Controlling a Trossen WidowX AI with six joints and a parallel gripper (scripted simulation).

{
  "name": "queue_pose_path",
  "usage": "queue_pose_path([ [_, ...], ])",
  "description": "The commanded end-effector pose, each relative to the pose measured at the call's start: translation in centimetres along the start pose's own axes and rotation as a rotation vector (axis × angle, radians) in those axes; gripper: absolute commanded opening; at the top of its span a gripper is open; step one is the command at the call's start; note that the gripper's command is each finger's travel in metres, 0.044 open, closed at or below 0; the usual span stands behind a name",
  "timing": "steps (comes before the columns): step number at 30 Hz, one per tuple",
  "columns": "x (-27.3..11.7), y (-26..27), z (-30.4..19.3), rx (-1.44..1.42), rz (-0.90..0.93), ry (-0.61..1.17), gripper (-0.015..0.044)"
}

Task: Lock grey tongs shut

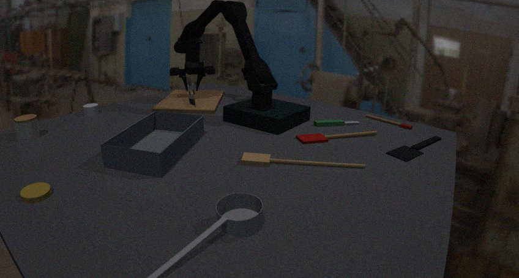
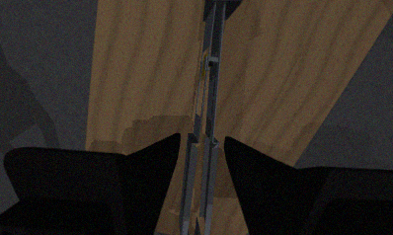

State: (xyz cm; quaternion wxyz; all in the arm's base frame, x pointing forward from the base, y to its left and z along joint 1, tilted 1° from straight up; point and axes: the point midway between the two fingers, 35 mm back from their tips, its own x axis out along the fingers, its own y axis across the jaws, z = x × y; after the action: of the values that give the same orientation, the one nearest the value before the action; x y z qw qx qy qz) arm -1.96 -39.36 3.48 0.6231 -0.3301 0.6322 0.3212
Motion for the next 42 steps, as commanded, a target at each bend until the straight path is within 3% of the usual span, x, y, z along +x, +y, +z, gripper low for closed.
queue_pose_path([
  [1, 0.0, 0.0, 0.0, 0.0, 0.0, 0.0, 0.027],
  [8, 0.0, 0.0, 0.0, 0.0, 0.0, 0.0, 0.044],
  [14, -2.7, -1.6, 2.8, 0.001, -0.003, -0.001, 0.044],
  [23, -11.2, -3.8, 14.3, 0.006, -0.01, -0.011, 0.044],
  [30, -11.6, -3.8, 14.5, 0.006, -0.011, -0.01, 0.044],
  [37, -16.5, -3.5, 14.7, -0.007, -0.026, 0.002, 0.044],
  [42, -16.7, -3.5, 14.7, -0.007, -0.027, 0.003, 0.044],
])
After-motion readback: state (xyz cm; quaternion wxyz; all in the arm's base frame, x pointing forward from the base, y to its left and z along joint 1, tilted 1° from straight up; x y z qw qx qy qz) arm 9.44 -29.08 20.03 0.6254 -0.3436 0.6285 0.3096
